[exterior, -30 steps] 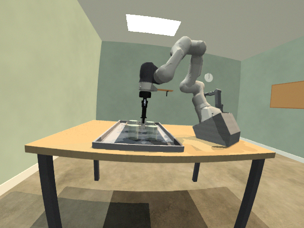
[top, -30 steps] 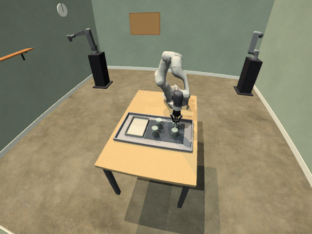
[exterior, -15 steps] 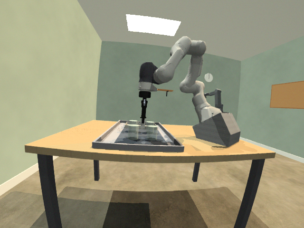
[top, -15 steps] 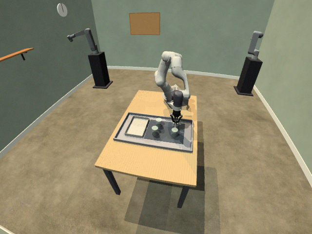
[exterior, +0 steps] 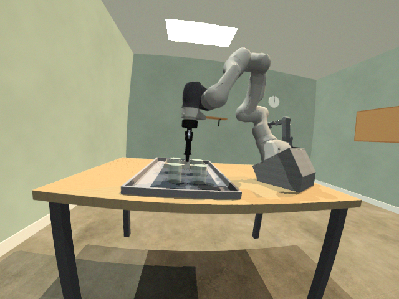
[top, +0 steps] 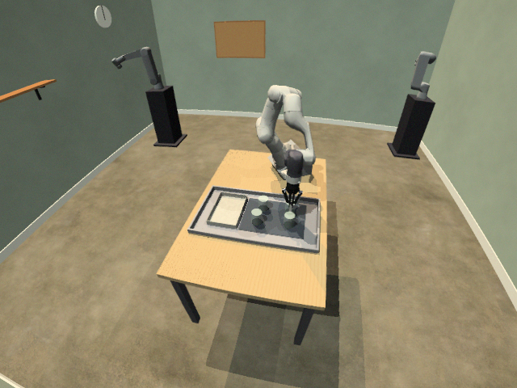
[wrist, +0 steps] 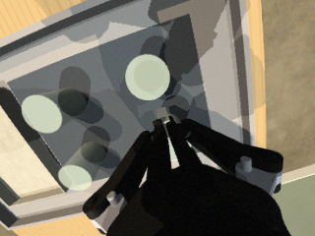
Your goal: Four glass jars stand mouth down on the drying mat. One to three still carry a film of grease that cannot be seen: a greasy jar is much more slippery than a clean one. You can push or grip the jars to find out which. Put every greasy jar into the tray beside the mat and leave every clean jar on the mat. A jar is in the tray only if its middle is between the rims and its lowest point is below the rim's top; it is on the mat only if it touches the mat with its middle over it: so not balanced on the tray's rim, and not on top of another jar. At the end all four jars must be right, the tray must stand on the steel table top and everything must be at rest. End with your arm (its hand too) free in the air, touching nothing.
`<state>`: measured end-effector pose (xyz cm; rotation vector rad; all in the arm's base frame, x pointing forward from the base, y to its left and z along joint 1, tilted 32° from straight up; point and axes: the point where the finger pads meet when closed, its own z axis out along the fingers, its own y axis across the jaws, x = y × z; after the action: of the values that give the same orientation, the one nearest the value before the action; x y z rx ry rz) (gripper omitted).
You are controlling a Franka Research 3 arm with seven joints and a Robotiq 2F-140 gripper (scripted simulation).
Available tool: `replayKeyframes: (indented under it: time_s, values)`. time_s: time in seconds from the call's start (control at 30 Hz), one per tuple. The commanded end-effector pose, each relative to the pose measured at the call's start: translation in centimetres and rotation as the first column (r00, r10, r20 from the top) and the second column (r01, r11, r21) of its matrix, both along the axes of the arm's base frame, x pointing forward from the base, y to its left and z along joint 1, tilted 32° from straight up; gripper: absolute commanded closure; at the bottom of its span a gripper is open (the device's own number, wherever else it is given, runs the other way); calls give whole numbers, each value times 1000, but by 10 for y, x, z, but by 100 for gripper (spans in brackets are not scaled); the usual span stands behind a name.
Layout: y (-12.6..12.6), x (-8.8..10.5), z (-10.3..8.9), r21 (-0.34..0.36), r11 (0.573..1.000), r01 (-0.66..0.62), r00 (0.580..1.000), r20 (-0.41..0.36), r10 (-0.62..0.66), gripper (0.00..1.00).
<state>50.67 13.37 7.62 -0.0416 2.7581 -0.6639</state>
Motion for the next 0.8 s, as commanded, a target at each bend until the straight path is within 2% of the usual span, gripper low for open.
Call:
replayKeyframes:
  time_s: [0.0, 0.77]
  values:
    - [1, 0, 0, -3, 1000, -8, 1000, -4, 8, 100]
    - [1, 3, 0, -3, 1000, -8, 1000, -4, 8, 100]
